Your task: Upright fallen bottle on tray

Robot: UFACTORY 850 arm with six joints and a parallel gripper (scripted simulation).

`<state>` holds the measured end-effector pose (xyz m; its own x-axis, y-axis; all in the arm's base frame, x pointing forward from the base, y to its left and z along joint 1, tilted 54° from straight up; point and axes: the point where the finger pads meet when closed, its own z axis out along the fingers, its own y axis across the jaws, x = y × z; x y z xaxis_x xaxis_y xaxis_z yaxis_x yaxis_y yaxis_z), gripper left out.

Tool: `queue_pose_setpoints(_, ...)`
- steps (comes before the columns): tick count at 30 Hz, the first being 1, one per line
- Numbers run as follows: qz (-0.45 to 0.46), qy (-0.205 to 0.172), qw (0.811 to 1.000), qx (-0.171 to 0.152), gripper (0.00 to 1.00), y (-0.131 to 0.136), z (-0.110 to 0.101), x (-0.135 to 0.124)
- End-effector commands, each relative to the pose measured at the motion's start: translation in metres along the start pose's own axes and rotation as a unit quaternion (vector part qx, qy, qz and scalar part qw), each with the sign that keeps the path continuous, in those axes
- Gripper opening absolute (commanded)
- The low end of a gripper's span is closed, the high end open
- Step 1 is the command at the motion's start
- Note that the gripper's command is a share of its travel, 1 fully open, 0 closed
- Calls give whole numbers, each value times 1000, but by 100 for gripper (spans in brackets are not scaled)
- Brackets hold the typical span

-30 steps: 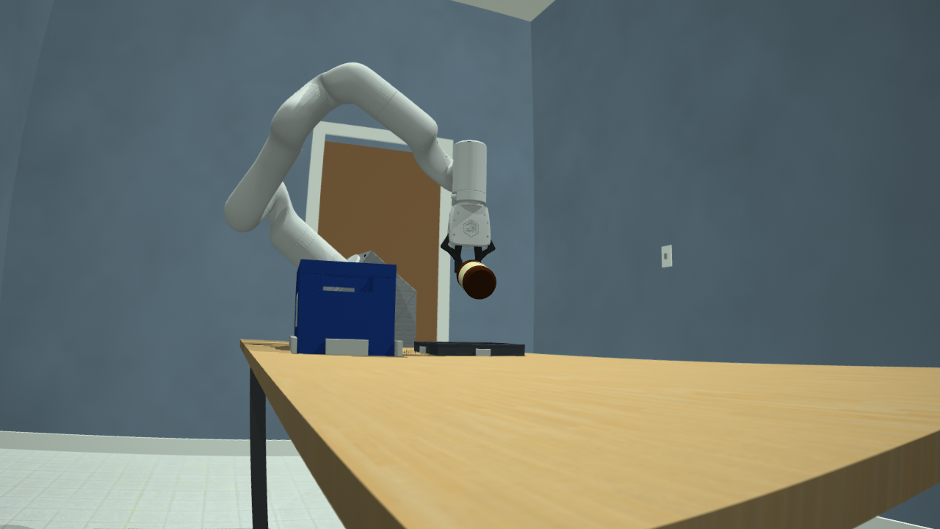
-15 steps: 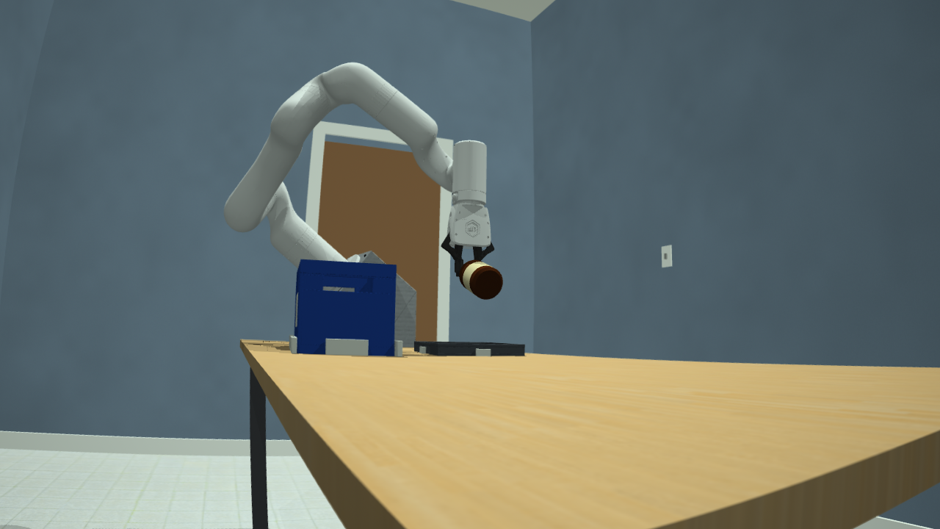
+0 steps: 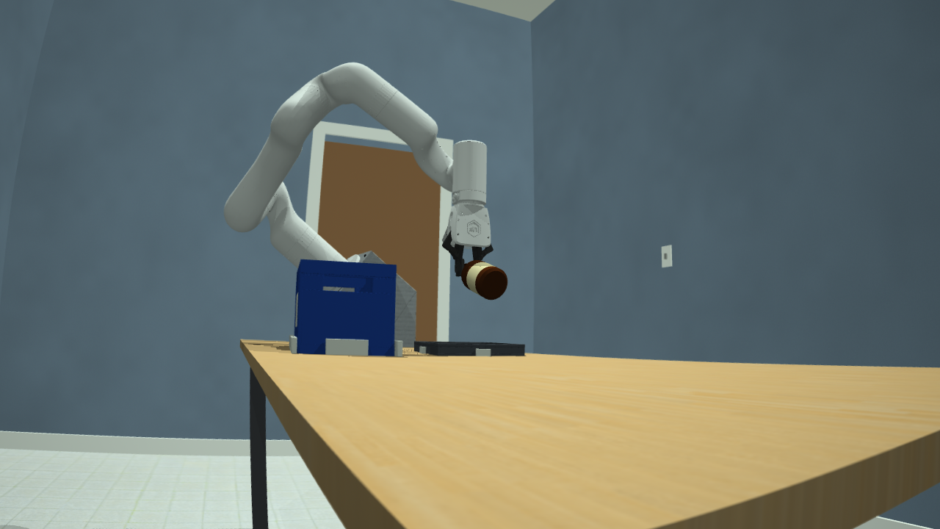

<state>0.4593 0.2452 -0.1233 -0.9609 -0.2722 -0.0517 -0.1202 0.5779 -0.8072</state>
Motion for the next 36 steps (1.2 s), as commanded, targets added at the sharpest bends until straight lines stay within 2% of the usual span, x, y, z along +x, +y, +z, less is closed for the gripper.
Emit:
queue_pose_setpoints(1, -1, -1, 1000, -1, 0, 0, -1, -1)
queue_pose_setpoints(14, -9, -1, 1000, -1, 0, 0, -1, -1)
queue_pose_setpoints(36, -129, -1, 992, 0, 0, 0, -1, -1)
